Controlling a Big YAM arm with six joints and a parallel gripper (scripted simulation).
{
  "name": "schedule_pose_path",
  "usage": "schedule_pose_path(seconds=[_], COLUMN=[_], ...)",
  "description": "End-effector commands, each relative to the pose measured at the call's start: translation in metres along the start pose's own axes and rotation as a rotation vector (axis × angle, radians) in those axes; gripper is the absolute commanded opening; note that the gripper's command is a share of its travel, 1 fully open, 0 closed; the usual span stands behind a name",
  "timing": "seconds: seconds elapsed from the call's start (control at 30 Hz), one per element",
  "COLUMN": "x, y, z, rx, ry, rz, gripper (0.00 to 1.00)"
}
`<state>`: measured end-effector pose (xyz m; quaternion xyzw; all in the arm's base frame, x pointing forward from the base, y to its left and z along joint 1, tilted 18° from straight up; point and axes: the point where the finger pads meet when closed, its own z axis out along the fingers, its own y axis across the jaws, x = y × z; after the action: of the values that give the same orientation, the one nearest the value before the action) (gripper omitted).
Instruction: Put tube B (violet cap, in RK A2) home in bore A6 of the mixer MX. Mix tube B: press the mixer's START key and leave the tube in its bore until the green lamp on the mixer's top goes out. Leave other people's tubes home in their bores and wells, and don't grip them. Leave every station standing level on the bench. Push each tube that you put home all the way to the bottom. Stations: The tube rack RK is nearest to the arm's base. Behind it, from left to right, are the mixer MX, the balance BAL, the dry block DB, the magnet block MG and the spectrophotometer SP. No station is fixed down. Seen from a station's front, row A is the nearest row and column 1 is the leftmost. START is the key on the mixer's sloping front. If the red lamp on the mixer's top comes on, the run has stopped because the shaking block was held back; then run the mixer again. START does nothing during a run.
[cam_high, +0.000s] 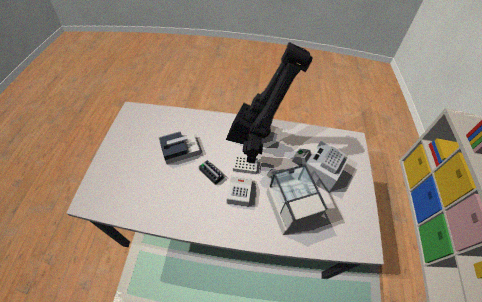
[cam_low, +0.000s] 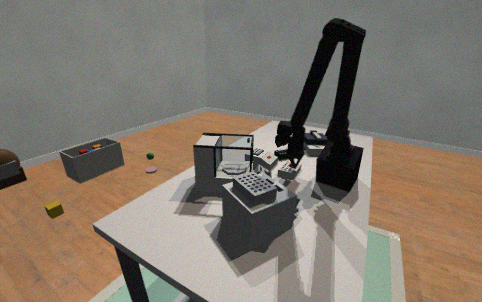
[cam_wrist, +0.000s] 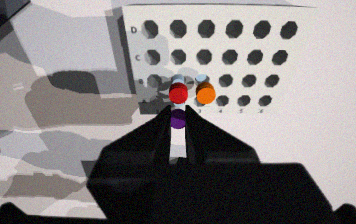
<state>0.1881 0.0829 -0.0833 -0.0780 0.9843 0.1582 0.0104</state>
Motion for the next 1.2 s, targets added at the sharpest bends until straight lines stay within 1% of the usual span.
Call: schedule_pose_path(seconds=[0.0,0.27,0.4,0.43,0.63,1.17], x=[-0.011,-0.019,-0.018,-0.014,-0.019,-0.018], y=[-0.002,-0.001,-0.001,-0.002,-0.002,-0.002], z=[-0.007,-0.013,-0.014,-0.014,-0.018,-0.025], rx=[0.001,0.001,0.001,0.001,0.001,0.002], ry=[-0.024,-0.036,-0.035,-0.028,-0.037,-0.034], rz=[-0.006,-0.010,-0.009,-0.008,-0.010,-0.009], gripper=[0.09,0.09,0.09,0.09,0.09,0.09])
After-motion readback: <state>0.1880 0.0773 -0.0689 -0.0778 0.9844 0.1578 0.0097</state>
